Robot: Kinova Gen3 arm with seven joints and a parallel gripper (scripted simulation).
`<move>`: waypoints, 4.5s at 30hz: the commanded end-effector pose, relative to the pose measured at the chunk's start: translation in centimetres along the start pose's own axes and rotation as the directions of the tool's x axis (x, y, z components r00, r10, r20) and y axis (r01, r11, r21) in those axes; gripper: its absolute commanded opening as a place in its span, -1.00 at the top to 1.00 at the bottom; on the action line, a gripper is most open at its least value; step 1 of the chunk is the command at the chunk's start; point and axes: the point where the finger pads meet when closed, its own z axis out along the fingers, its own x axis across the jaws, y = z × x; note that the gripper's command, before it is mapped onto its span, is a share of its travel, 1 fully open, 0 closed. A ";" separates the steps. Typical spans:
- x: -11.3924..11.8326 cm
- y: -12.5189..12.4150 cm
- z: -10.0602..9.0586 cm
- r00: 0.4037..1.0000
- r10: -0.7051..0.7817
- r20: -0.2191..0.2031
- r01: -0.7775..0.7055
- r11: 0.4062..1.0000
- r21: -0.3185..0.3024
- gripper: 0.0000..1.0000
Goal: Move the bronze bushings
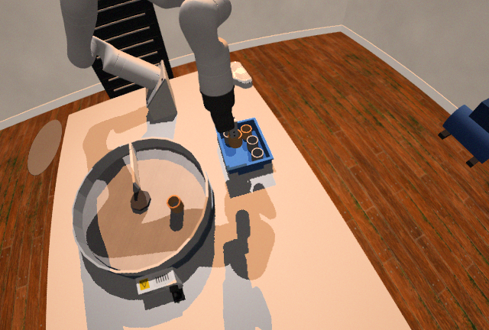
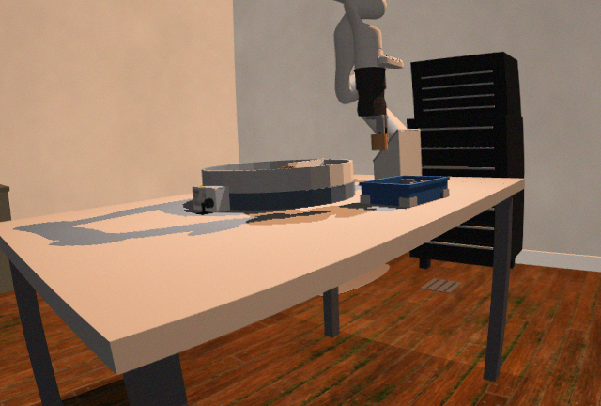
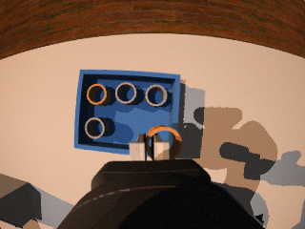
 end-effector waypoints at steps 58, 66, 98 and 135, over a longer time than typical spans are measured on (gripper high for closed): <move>-0.9 6.5 -0.1 1.000 0.000 -0.002 0.000 1.000 0.002 1.00; -1.9 12.6 -0.1 1.000 0.000 -0.002 0.000 1.000 0.002 1.00; -5.5 36.5 -0.1 1.000 0.000 -0.002 0.000 1.000 0.002 1.00; -5.7 38.0 -0.1 1.000 0.000 -0.002 0.000 1.000 0.002 1.00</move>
